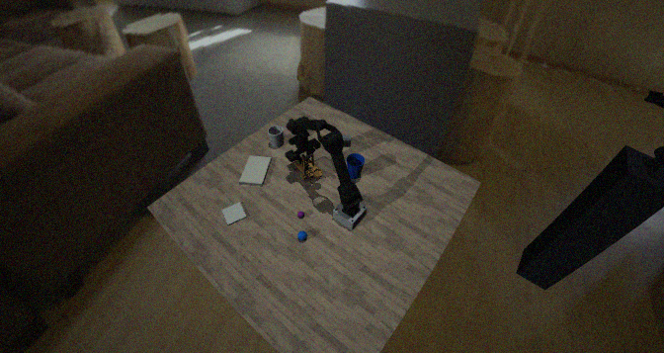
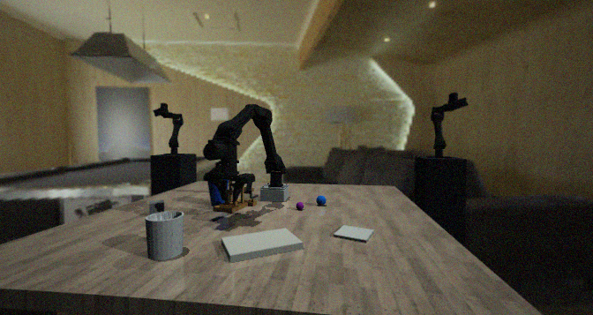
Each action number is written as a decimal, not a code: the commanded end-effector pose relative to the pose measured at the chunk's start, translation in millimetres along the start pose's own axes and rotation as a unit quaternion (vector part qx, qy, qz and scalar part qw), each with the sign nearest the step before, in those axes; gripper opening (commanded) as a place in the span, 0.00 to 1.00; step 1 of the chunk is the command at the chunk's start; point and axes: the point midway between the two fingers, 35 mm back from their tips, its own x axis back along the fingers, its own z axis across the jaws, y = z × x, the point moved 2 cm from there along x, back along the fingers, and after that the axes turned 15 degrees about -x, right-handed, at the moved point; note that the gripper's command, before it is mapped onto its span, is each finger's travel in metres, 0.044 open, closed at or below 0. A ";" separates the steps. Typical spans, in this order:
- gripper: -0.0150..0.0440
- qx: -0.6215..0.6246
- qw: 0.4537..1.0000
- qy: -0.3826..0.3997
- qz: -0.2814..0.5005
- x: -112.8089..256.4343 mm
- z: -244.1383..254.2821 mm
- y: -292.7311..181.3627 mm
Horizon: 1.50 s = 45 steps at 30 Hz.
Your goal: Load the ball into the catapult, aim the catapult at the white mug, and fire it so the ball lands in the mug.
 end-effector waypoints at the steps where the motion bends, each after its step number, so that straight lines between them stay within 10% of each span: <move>1: 0.25 0.003 1.000 0.001 -0.001 -4.8 0.8 0.4; 30: 0.25 0.002 1.000 0.000 0.002 -39.4 0.9 -0.5; 45: 0.92 0.002 1.000 0.000 0.002 -36.9 1.0 -0.1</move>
